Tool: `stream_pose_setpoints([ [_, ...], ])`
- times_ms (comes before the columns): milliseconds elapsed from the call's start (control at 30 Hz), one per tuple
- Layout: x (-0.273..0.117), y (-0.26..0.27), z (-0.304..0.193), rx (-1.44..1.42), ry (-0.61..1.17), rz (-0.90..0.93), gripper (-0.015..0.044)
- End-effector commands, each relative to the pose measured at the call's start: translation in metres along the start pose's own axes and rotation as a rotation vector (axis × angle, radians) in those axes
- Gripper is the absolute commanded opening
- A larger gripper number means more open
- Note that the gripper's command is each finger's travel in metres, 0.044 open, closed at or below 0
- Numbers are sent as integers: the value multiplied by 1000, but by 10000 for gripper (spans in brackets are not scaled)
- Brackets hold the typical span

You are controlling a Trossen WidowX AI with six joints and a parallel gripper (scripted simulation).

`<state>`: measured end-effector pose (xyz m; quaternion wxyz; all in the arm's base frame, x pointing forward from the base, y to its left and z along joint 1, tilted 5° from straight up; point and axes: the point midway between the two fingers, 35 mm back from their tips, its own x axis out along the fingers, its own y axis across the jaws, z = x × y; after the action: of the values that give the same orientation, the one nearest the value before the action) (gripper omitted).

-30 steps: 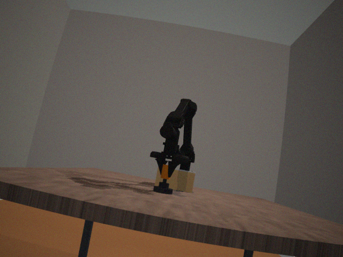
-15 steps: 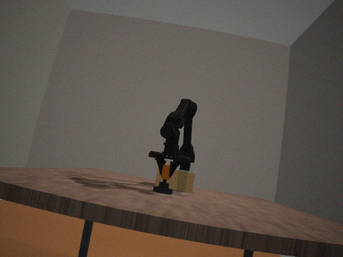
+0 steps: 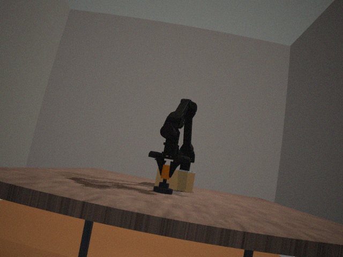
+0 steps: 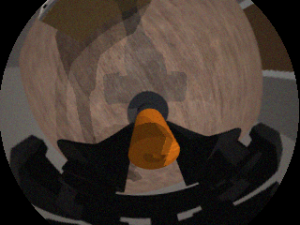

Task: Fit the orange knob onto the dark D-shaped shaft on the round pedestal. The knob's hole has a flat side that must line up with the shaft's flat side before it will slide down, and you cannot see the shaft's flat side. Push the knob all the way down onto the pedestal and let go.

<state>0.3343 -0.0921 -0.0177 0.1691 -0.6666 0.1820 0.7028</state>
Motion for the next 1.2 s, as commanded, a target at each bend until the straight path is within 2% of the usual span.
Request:
stream_pose_setpoints([
  [0, 0, 1, 0, -4, 3, 2, 0],
  [233, -5, 0, -2, 5, 3, 2, 0],
  [367, -6, 0, -2, 126, 3, 2, 0],
  [1167, -4, -1, -5, 1777, 4, -2, 0],
])
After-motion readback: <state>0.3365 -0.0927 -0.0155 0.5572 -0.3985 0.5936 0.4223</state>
